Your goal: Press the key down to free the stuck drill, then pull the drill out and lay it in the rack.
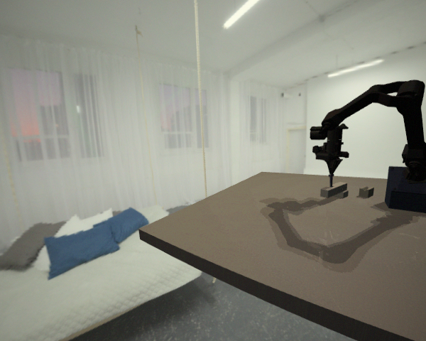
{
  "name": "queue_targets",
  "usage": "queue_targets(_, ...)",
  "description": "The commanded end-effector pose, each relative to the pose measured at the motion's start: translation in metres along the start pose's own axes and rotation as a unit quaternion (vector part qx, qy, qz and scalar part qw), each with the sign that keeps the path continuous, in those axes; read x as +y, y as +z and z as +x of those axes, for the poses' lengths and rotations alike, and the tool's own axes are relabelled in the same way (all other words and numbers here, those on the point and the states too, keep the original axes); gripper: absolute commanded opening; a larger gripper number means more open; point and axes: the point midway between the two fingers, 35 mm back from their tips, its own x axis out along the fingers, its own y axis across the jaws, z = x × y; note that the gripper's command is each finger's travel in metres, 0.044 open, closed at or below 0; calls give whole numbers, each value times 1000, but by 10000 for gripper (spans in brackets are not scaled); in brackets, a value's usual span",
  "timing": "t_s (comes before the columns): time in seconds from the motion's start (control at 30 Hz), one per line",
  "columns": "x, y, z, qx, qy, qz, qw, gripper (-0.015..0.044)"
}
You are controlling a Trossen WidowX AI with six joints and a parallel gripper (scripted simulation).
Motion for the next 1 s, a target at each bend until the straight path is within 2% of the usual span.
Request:
queue_targets(0.0, 2, -6, 10, 13, 2, 0, 1000, 0)
queue_targets(0.97, 3, -8, 19, 13, 2, 0, 1000, 0)
